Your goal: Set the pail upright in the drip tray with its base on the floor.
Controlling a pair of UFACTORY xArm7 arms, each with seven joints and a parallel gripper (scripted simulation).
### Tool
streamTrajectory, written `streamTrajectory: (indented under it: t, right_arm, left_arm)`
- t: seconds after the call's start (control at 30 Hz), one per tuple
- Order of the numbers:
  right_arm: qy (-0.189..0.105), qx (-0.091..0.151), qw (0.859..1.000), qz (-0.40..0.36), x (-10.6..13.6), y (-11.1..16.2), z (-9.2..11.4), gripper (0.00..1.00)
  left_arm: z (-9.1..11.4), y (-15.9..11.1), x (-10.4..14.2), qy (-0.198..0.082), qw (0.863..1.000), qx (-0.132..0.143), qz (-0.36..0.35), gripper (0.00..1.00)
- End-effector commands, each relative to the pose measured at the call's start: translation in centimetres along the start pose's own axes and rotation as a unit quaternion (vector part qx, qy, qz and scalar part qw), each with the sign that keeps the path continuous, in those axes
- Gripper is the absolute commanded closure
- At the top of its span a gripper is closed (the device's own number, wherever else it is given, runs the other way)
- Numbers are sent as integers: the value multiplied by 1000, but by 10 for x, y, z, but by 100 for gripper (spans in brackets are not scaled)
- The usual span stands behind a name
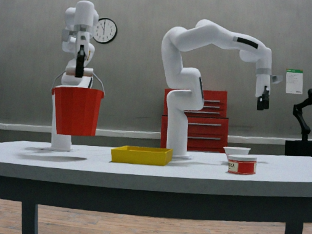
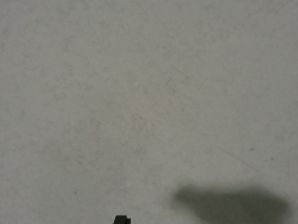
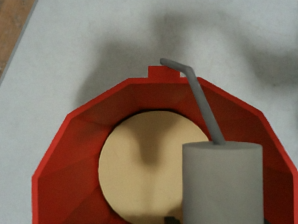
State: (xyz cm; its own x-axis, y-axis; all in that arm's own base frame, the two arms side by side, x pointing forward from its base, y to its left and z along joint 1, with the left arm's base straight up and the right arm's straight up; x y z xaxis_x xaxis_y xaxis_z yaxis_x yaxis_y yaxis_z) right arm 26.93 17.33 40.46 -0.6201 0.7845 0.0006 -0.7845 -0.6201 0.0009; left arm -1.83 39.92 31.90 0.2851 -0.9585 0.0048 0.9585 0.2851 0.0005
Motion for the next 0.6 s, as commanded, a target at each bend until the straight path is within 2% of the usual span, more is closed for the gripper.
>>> streamTrajectory:
  t: [0.0, 0.17, 0.57]
  right_arm:
    - [1, -2, 1000, 0, 13, -7, 1, 100]
    - [0, -2, 1000, 0, 22, -11, 1, 100]
    - [0, -2, 1000, 0, 60, -30, 1, 100]
  left_arm:
    - [1, 0, -1, 1, 1000, 0, 0, 0]
    - [1, 0, -1, 1, 1000, 0, 0, 0]
    - [1, 0, -1, 1, 1000, 0, 0, 0]
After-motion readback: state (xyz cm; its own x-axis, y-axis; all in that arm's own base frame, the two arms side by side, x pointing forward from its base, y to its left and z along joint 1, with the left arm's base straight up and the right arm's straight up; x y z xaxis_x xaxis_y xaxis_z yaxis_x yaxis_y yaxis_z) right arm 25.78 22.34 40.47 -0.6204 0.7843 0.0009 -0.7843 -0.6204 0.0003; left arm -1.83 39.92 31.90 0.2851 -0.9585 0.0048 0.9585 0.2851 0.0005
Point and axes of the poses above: on each arm, the point where the finger pads meet when closed, its own z axis back along the fingers, its own y axis across the jaws, x = y × z, the point moved 7 cm from there along z, back along the fingers, and after that the axes turned 14 degrees about z, right-handed, at the moved point
